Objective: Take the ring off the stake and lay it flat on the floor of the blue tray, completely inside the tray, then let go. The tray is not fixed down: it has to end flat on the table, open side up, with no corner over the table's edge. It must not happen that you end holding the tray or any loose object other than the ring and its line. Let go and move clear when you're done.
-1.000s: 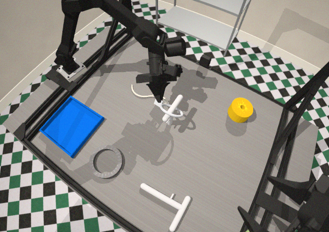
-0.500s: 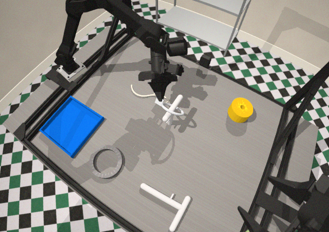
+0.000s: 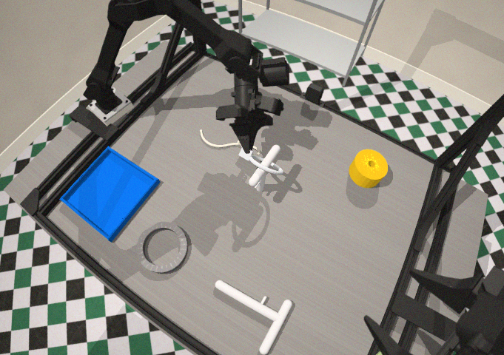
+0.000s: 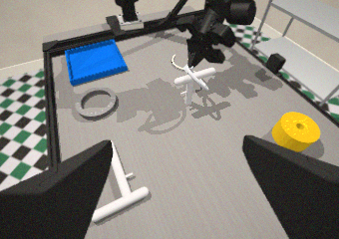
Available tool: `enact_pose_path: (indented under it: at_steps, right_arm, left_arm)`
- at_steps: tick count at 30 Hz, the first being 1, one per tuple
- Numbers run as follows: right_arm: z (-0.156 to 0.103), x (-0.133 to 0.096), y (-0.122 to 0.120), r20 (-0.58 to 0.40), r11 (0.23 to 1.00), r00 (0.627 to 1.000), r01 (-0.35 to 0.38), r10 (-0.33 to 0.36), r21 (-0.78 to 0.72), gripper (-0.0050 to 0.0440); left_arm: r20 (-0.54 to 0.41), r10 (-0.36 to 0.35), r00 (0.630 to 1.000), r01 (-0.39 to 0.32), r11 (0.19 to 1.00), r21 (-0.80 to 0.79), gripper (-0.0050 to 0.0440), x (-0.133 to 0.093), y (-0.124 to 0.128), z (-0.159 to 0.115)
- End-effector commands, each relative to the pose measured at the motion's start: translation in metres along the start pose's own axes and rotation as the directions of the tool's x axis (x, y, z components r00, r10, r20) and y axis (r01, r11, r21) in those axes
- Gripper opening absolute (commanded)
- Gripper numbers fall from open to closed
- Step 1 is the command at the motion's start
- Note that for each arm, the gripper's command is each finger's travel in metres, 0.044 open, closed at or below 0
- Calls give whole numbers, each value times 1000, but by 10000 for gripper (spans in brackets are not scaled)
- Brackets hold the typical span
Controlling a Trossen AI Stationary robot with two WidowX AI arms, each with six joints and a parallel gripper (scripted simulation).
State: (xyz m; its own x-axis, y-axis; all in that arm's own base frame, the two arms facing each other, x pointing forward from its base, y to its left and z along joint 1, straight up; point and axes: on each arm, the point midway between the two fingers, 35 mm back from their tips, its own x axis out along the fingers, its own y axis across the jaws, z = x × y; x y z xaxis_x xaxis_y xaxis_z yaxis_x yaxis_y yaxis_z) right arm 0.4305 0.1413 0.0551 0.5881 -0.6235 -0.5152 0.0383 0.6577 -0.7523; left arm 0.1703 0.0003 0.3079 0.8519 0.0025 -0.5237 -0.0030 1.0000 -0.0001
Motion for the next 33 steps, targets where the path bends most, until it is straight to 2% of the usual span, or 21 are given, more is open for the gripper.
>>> enact_pose_path:
  at_steps: [1,11,33]
  right_arm:
    - [0,-1,5,1,1000,1000,22,-22,-13,0]
    - [1,-3,12,11,997,998,65,-65,-41,0]
    - [10,-20,14,12,997,998,66,-66,-42,0]
  left_arm:
    - [-3,-2,1000,2,1000,2,400,0,0,-1]
    - [-3,-2,1000,2,1000,2,400,0,0,-1]
    - [-3,-2,1000,2,1000,2,400,0,0,-1]
